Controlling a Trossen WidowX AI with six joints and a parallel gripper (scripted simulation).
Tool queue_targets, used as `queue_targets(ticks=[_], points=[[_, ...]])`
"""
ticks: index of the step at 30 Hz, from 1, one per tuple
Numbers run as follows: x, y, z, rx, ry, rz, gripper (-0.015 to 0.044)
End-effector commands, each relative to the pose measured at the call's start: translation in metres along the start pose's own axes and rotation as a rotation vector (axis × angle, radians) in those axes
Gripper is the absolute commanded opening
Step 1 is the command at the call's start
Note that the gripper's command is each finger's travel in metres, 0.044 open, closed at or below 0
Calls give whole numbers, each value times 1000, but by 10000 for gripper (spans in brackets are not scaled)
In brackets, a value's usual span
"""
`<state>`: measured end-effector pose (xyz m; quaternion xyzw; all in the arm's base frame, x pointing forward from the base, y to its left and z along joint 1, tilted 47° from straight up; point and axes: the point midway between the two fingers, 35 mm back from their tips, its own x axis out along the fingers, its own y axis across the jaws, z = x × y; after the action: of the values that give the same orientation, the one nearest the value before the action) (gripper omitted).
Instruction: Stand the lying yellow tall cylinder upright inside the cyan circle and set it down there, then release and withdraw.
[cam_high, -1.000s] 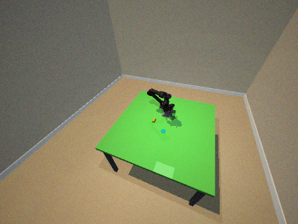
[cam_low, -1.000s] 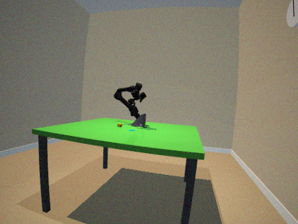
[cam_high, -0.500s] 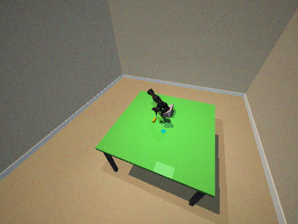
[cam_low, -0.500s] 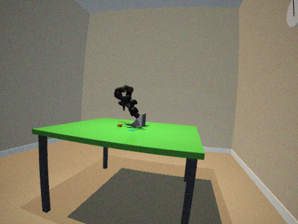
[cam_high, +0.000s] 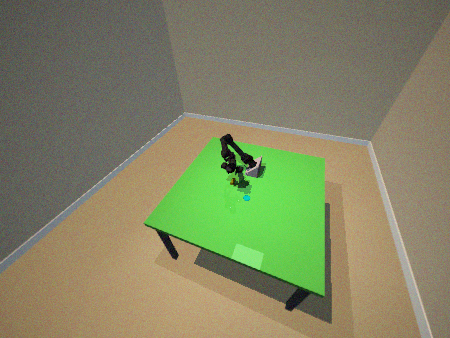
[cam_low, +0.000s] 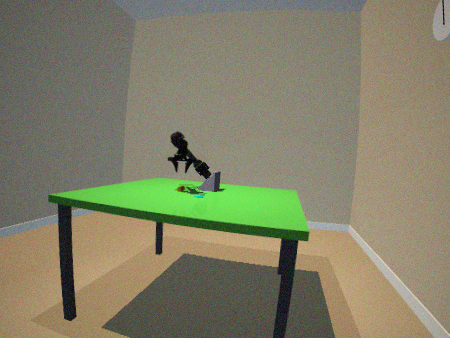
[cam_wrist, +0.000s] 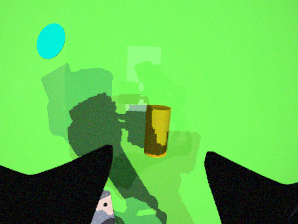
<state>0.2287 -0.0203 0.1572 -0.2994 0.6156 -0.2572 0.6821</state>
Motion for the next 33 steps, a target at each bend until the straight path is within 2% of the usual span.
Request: queue_targets(ticks=[1, 4, 15, 21, 29, 33], points=[[2, -4, -2, -15, 28, 1, 309], [15, -3, 0, -15, 28, 7, 309], [107, -5, -4, -13, 26, 0, 309], [112, -6, -6, -13, 26, -3, 309], [112, -6, -6, -13, 26, -3, 105], [112, -6, -6, -13, 26, -3, 105]])
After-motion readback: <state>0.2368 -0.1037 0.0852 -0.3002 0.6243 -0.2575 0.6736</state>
